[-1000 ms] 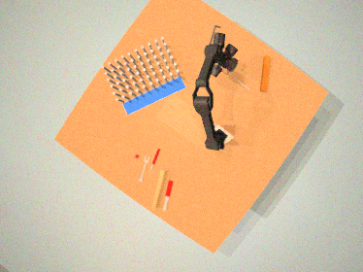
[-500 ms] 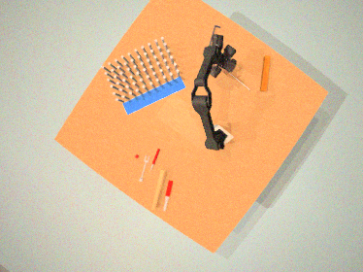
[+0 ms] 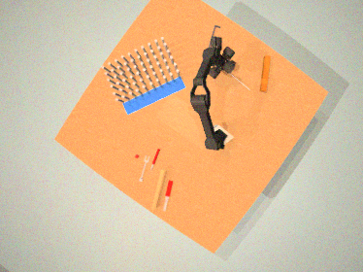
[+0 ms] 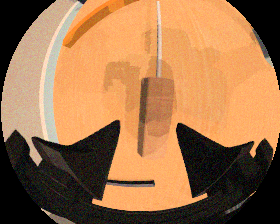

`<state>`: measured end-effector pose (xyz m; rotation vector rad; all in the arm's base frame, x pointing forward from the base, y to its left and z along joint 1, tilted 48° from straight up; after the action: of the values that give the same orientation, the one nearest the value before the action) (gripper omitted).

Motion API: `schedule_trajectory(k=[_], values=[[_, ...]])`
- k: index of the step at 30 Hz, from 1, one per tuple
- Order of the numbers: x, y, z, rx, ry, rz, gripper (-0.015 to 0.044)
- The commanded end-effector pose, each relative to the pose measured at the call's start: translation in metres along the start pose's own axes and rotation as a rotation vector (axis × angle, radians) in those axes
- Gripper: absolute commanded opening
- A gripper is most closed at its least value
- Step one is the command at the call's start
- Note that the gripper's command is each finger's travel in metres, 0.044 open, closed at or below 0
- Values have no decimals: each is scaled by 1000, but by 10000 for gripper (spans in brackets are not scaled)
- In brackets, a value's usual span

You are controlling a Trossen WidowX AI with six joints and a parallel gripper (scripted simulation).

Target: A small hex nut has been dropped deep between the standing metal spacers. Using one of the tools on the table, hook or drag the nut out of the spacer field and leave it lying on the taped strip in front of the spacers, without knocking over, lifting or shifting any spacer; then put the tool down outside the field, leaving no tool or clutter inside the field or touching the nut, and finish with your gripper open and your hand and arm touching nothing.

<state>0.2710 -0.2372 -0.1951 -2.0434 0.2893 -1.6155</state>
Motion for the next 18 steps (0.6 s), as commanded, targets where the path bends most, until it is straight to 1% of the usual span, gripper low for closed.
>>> schedule_trajectory(k=[1,11,13,18], values=[[-10,-3,1,-6,0,13,280],[-23,-7,4,-6,0,14,280],[-23,-7,4,-6,0,14,228],[-23,-7,4,-6,0,14,194]])
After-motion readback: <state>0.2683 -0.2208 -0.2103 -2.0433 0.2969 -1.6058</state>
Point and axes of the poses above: the point midway between the two fingers, 35 mm back from their tips, its own x axis back along the fingers, its own y axis across the jaws, z = x × y, the point moved 8 cm from there along x, back along the fingers, and after that the axes turned 7 degrees about x, right-handed, at the moved point
